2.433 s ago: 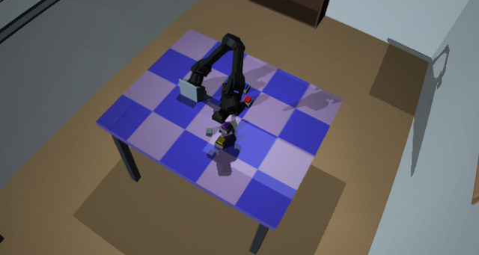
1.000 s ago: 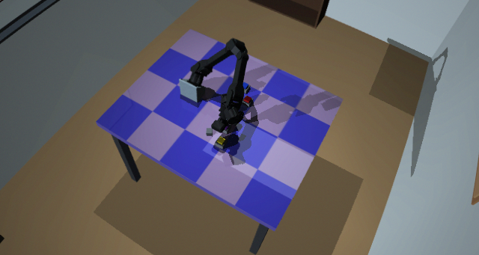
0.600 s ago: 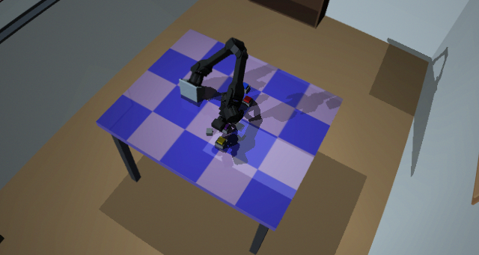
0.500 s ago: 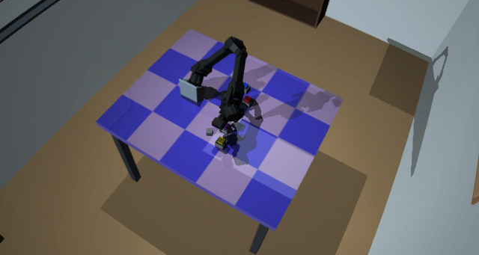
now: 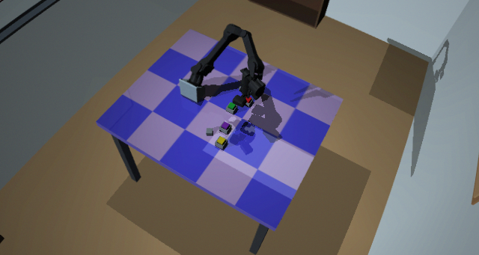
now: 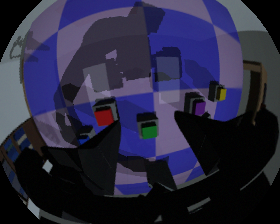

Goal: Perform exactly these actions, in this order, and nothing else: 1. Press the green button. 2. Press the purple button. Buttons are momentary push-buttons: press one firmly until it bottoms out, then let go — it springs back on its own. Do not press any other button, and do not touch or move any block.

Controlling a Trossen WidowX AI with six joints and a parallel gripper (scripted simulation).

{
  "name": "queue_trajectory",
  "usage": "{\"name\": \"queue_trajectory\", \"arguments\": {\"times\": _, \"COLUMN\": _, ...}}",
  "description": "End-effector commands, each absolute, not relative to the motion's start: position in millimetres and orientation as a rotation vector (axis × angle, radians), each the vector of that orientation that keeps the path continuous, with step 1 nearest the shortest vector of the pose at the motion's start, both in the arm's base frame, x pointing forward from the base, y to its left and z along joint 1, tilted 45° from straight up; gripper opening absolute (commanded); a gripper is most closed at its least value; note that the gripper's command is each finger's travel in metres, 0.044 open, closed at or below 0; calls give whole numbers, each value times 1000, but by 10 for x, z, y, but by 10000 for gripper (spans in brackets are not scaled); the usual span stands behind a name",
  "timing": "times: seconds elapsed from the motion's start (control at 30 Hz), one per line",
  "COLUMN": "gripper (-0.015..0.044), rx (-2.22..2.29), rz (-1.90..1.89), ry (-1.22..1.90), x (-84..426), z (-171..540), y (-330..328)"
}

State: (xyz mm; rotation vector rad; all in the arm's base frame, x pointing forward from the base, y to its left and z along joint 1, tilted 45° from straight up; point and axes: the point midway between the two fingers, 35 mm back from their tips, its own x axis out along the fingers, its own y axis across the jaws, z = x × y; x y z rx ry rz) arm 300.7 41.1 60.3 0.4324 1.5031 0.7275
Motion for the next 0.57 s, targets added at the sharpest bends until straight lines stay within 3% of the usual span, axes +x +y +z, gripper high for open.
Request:
{"name": "queue_trajectory", "arguments": {"times": 0.0, "gripper": 400, "rx": 448, "rz": 735, "ry": 1507, "x": 2814, "z": 1154, "y": 806}}
{"name": "queue_trajectory", "arguments": {"times": 0.23, "gripper": 400, "rx": 483, "rz": 744, "ry": 1525, "x": 2296, "z": 1876, "y": 1262}}
{"name": "queue_trajectory", "arguments": {"times": 0.53, "gripper": 400, "rx": 488, "rz": 746, "ry": 1527, "x": 2222, "z": 1948, "y": 1303}}
